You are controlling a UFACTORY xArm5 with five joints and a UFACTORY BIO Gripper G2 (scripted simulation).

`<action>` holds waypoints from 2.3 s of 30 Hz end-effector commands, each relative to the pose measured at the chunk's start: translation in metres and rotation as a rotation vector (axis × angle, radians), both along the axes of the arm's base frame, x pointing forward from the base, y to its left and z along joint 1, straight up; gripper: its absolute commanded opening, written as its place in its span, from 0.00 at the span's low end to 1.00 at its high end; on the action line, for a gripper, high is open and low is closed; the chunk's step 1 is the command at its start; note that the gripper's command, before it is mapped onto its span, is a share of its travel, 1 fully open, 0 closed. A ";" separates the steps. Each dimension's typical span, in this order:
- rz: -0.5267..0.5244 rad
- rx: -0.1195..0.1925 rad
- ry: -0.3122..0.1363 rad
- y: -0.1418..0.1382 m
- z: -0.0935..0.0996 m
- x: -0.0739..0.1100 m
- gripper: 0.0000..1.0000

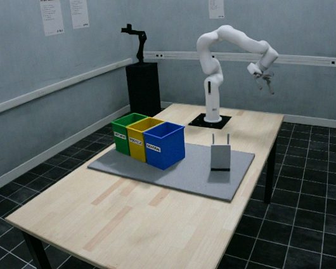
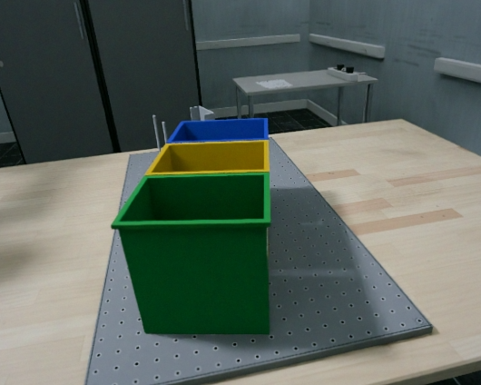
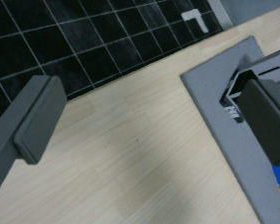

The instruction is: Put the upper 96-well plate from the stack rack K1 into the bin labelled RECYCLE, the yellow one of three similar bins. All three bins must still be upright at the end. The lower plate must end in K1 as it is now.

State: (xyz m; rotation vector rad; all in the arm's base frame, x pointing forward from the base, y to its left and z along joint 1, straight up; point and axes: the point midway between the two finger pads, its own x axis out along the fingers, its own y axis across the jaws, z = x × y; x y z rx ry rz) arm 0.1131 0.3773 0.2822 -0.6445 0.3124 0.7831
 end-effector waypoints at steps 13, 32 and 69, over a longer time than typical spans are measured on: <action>-0.103 0.092 0.037 -0.001 -0.007 0.056 0.37; -0.234 0.200 0.056 -0.014 -0.013 0.122 0.37; -0.430 0.374 0.024 -0.072 -0.016 0.242 0.37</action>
